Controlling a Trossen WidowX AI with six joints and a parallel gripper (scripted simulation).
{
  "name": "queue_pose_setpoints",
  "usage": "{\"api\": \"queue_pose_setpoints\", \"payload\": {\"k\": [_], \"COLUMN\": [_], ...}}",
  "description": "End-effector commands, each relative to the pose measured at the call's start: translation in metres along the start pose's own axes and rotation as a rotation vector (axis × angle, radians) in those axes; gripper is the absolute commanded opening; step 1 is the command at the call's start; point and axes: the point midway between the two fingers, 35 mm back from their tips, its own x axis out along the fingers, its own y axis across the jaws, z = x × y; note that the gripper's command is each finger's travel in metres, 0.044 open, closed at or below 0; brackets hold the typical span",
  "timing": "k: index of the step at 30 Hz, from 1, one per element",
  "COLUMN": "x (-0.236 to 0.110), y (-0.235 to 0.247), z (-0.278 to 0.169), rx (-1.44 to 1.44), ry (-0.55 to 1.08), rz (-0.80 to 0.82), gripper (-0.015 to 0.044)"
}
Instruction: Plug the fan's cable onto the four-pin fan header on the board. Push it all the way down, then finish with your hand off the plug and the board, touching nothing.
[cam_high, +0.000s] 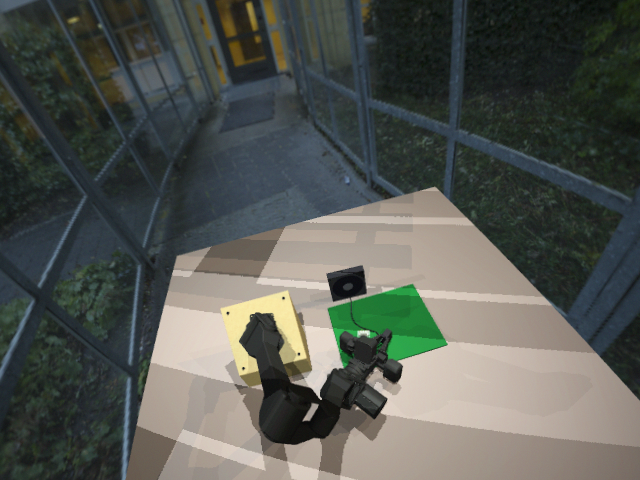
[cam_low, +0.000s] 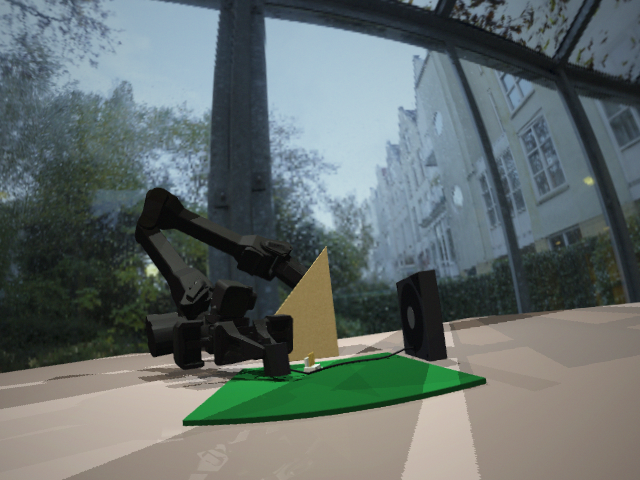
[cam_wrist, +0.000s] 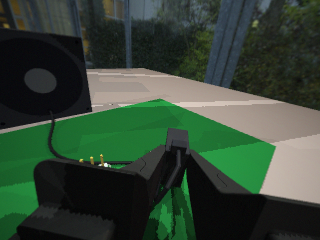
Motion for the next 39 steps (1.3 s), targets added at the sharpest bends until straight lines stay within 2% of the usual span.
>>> {"api": "queue_pose_setpoints", "payload": {"k": [1, 39], "x": [0.0007, 0.0008], "y": [-0.0022, 0.0007], "z": [-0.004, -0.0042], "rx": [-0.007, 0.0], "ry": [-0.003, 0.0], "rz": [-0.005, 0.0], "gripper": [0.0, 0.0]}}
